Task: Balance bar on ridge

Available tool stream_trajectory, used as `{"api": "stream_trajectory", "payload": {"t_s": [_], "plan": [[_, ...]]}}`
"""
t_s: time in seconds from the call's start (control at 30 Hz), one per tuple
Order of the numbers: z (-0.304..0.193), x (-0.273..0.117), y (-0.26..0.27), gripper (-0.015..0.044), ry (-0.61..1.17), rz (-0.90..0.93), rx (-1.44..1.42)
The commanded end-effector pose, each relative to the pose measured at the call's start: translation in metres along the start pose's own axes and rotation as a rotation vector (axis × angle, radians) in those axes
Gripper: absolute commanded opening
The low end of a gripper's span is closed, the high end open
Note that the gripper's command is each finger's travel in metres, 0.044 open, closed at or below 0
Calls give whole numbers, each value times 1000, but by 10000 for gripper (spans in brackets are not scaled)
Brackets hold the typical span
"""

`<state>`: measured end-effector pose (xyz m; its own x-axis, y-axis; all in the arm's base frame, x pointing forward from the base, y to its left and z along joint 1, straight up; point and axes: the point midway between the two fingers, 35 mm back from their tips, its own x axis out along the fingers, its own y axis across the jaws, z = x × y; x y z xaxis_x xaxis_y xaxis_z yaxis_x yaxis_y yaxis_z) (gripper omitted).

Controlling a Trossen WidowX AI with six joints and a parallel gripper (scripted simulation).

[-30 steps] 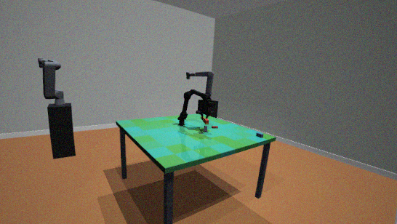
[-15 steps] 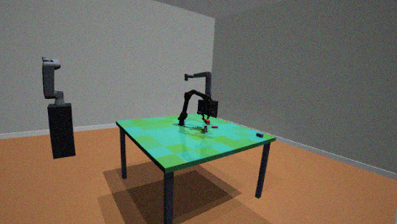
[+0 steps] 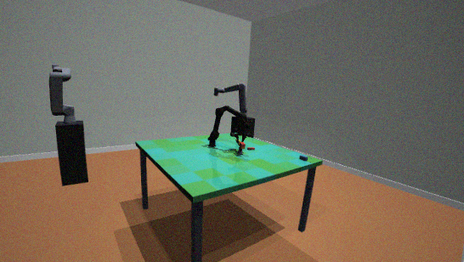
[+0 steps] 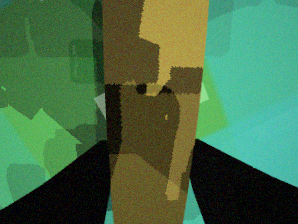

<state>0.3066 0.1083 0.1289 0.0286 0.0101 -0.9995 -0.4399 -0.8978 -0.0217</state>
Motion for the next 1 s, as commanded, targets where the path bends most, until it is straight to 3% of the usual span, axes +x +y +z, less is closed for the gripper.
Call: {"api": "stream_trajectory", "payload": {"t_s": [0.0,0.97], "plan": [[-1,7,0,0,3,-3,2],[-1,10,0,0,3,-3,2]]}}
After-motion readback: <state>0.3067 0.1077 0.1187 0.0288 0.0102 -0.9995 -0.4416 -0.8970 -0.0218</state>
